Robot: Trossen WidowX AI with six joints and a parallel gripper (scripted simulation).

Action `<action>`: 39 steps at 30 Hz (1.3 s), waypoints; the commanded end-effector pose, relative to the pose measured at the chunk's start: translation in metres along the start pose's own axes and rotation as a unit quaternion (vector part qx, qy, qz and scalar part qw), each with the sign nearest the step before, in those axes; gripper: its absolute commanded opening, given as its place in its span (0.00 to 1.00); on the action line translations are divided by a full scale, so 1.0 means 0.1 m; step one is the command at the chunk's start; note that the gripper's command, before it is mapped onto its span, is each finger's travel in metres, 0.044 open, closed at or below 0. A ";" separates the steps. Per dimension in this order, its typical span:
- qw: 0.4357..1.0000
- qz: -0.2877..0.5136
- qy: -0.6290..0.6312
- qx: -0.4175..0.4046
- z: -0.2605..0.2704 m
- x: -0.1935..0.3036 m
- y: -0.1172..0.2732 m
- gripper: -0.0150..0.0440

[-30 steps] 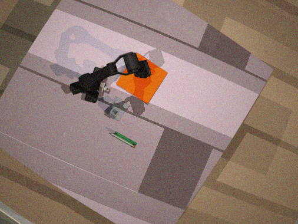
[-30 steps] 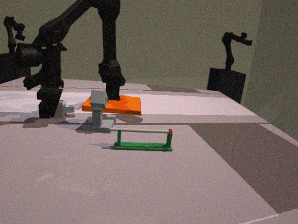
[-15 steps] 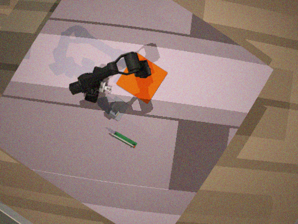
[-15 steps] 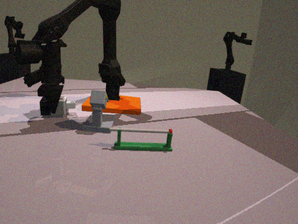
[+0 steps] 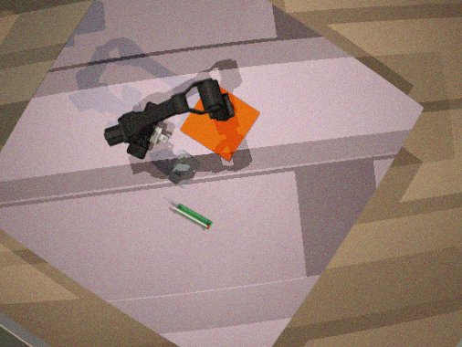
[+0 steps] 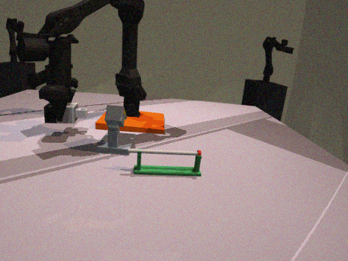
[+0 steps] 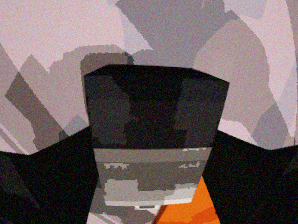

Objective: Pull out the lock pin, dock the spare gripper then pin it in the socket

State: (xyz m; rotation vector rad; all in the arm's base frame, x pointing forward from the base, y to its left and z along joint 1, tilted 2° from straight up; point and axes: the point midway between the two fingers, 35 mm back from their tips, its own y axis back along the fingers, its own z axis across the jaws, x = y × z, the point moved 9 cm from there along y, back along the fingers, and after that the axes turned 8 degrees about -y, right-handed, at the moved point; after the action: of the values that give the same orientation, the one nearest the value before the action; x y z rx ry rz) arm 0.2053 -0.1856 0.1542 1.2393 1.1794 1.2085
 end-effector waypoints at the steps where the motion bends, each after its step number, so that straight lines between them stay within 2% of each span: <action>1: 0.999 -0.001 -0.038 -0.001 0.00 0.00 0.01 0.25; 20: 0.963 -0.001 -0.268 -0.002 -0.01 0.03 0.03 0.25; 39: 0.875 -0.001 -0.484 -0.003 -0.02 0.06 0.04 0.25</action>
State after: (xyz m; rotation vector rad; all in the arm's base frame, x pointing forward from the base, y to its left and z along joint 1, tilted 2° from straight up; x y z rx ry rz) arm 0.2038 -0.1802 0.1570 1.5421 0.4589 0.4717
